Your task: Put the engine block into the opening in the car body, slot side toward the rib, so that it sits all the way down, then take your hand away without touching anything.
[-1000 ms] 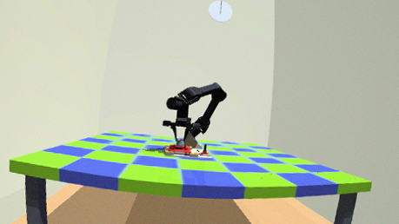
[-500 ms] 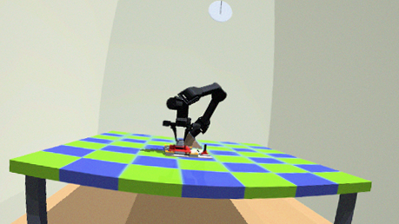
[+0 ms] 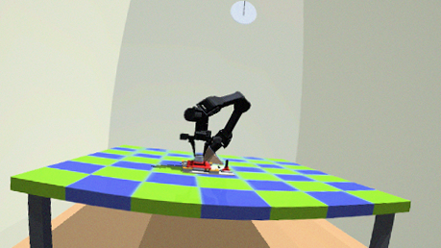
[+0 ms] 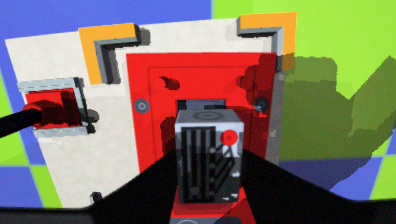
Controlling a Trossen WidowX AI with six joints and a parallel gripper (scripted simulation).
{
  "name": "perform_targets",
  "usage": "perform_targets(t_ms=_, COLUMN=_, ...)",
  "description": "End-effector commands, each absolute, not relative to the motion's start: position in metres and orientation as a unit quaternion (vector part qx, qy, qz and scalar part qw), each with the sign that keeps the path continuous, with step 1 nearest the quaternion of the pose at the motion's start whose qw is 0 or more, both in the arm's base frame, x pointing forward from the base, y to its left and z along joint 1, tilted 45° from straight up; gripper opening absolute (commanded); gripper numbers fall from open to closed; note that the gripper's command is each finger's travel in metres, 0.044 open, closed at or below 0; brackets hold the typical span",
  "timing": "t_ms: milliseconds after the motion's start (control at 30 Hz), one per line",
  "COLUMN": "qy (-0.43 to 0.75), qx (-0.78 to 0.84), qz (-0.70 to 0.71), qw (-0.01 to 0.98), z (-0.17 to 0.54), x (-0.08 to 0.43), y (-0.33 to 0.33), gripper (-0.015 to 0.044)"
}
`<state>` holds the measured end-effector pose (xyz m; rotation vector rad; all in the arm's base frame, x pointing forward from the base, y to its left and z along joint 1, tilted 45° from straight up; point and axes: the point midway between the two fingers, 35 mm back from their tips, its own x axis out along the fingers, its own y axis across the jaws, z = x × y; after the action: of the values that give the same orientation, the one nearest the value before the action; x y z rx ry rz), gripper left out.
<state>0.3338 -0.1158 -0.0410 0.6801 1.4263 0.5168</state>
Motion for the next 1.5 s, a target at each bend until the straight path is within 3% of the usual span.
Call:
perform_targets(t_ms=0, qy=0.634, qx=0.301, qz=0.229, qw=0.674, z=-0.0415, x=0.3338, y=-0.1160, gripper=0.0159)
perform_targets(t_ms=1467, qy=0.634, qx=0.301, qz=0.230, qw=0.675, z=-0.0422, x=0.3338, y=-0.1152, gripper=0.0159)
